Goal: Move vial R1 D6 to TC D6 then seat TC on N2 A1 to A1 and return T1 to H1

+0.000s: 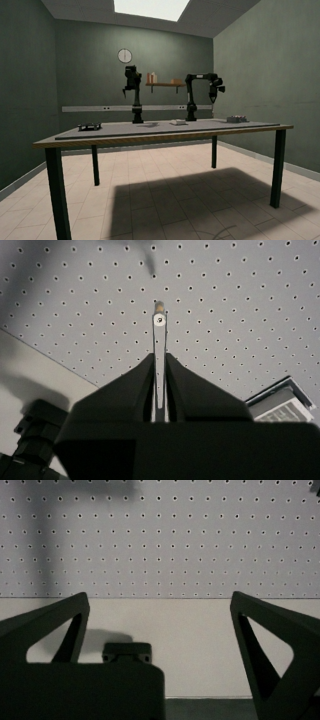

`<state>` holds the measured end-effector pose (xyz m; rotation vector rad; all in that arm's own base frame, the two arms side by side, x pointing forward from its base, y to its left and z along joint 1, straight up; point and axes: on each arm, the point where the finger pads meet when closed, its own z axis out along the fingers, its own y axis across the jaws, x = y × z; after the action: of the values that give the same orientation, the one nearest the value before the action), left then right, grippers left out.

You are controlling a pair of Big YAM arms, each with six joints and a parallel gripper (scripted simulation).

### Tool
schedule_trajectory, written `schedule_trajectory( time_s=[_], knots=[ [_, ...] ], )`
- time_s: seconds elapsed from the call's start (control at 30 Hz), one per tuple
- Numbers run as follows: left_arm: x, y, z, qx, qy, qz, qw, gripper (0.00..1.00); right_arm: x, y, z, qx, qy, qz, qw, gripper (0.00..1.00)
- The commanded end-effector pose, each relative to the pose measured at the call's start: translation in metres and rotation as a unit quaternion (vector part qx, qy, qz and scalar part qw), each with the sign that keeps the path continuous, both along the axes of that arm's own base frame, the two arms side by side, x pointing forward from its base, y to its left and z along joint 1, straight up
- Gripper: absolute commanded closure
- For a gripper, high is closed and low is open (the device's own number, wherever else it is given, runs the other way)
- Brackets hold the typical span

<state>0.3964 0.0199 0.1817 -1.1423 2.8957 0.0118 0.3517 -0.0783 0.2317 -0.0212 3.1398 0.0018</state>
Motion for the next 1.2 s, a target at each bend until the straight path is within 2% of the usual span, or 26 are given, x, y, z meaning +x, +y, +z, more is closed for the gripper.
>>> schedule_trajectory(
  time_s=[0.0,1.17],
  knots=[
    [0.000,-0.009,0.011,0.001,-0.015,0.006,1.000,0.91,0.007,-0.002,0.012,-0.004,-0.017,-0.004,1.000,0.00],
    [-0.011,-0.060,0.009,0.000,-0.007,0.006,1.000,0.91,0.007,-0.002,0.012,-0.004,-0.017,-0.004,1.000,0.00]
  ],
)
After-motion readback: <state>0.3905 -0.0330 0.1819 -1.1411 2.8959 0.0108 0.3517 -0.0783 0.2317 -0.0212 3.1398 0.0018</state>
